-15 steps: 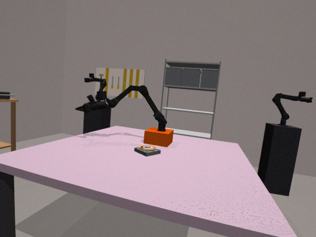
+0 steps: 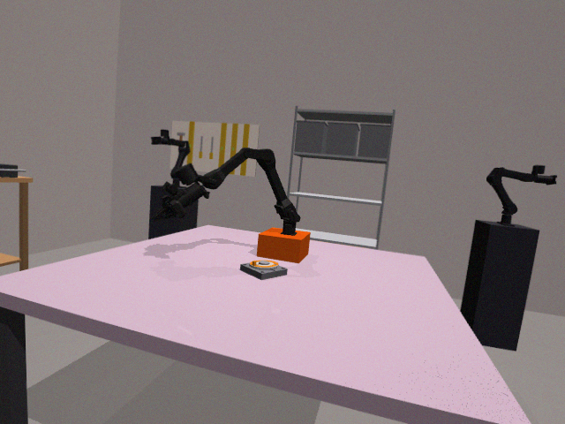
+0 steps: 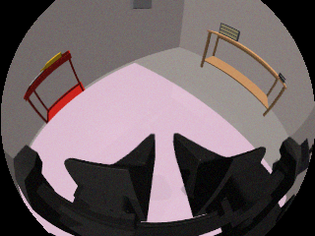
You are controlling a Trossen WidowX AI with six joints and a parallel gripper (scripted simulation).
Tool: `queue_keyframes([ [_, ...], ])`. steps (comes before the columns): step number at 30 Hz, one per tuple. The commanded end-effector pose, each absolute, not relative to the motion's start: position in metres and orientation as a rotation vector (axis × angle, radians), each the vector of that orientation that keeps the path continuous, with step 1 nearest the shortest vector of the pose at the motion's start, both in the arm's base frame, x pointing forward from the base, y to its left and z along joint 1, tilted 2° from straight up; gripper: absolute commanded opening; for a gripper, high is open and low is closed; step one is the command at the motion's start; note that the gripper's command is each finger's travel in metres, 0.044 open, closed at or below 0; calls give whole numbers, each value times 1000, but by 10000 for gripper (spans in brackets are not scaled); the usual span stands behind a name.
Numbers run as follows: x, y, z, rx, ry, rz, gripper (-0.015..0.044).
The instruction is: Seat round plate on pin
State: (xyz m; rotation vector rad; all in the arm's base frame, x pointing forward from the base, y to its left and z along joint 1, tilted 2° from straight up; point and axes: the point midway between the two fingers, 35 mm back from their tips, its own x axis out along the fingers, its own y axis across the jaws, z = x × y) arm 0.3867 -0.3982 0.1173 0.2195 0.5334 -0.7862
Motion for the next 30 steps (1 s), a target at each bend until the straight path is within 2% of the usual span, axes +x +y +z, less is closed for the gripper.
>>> queue_keyframes([
  [1, 405, -330, 88, 223, 727, -654, 0],
  [3, 406, -311, 82, 220, 779, -616, 0],
  [9, 393, -197, 52, 169, 1100, -377, 0],
  [11, 388, -182, 49, 157, 1145, -343, 0],
  [17, 330, -80, 38, 40, 1478, -85, 0],
  [30, 329, -67, 18, 23, 1515, -56, 0],
])
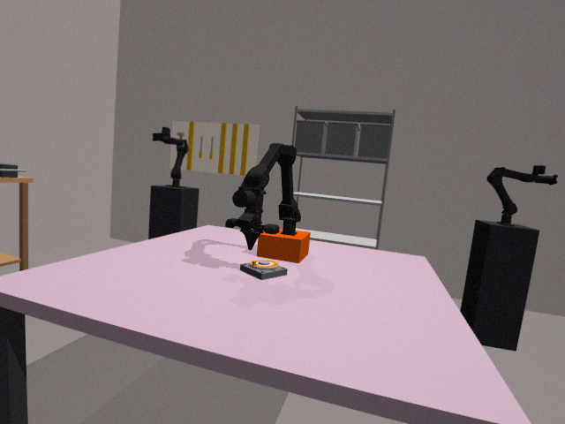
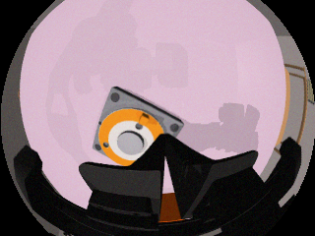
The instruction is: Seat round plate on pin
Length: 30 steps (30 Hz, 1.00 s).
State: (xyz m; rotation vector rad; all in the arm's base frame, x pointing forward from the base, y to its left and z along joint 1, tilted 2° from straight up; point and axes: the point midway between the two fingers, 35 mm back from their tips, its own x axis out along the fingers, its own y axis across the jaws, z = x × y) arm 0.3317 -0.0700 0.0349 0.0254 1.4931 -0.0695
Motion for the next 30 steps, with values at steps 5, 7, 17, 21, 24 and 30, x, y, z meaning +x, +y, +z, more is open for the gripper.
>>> queue_keyframes([
  [5, 331, -66, -8, 23, 1515, -56, 0],
  [7, 331, -66, -9, 23, 1515, -56, 0],
  [17, 339, -59, -9, 24, 1514, -55, 0],
  [21, 343, -55, -9, 24, 1514, -55, 0],
  [24, 345, -52, -9, 25, 1514, -55, 0],
  [30, 348, -46, -9, 25, 1514, -54, 0],
])
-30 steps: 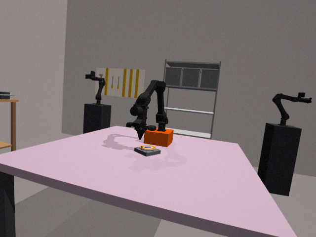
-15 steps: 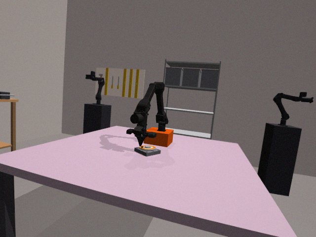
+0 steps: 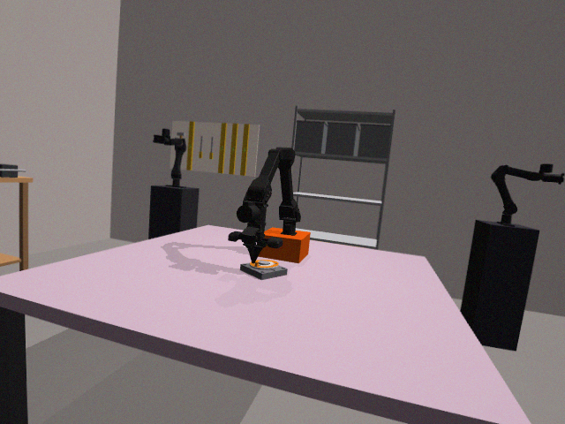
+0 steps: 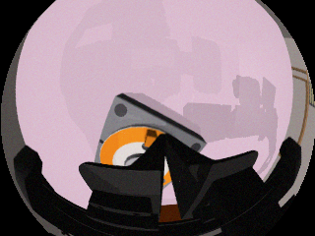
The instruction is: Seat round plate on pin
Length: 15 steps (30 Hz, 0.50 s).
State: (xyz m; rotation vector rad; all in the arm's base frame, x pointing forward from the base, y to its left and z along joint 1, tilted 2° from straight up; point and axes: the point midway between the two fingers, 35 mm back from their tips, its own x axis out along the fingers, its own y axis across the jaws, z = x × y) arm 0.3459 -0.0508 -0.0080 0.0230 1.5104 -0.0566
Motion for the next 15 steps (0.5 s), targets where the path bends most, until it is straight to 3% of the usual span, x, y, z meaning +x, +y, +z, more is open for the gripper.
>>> queue_keyframes([
  [1, 349, -45, -9, 25, 1513, -54, 0],
  [15, 353, -30, -8, 26, 1513, -53, 0],
])
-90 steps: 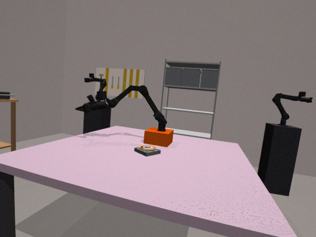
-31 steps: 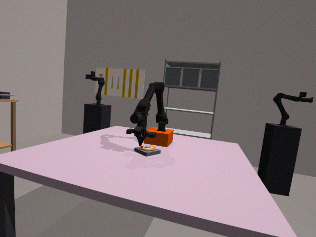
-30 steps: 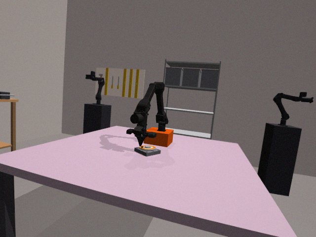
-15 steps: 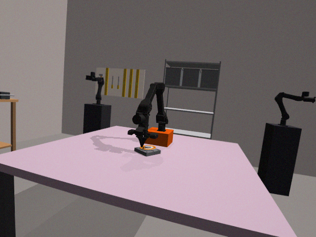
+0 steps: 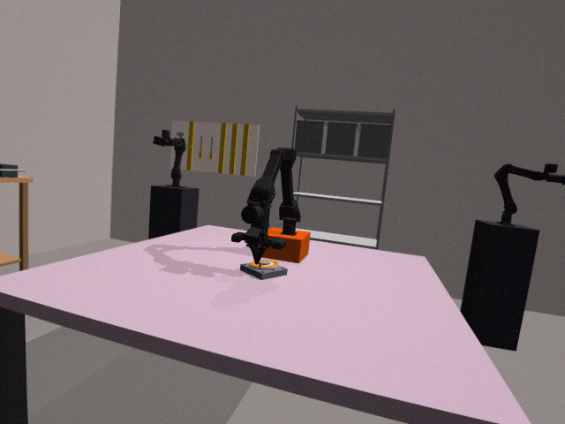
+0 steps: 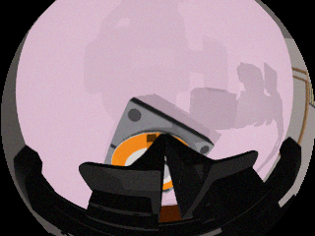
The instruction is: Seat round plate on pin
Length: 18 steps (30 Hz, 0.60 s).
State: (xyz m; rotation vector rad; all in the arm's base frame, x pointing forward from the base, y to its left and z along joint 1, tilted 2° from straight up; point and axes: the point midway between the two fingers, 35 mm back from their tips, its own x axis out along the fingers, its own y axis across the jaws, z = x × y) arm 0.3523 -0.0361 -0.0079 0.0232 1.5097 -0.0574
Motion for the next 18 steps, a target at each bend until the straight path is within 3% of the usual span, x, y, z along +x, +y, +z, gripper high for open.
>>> queue_keyframes([
  [1, 353, -29, -8, 26, 1513, -53, 0],
  [18, 350, -7, -7, 28, 1513, -51, 0],
])
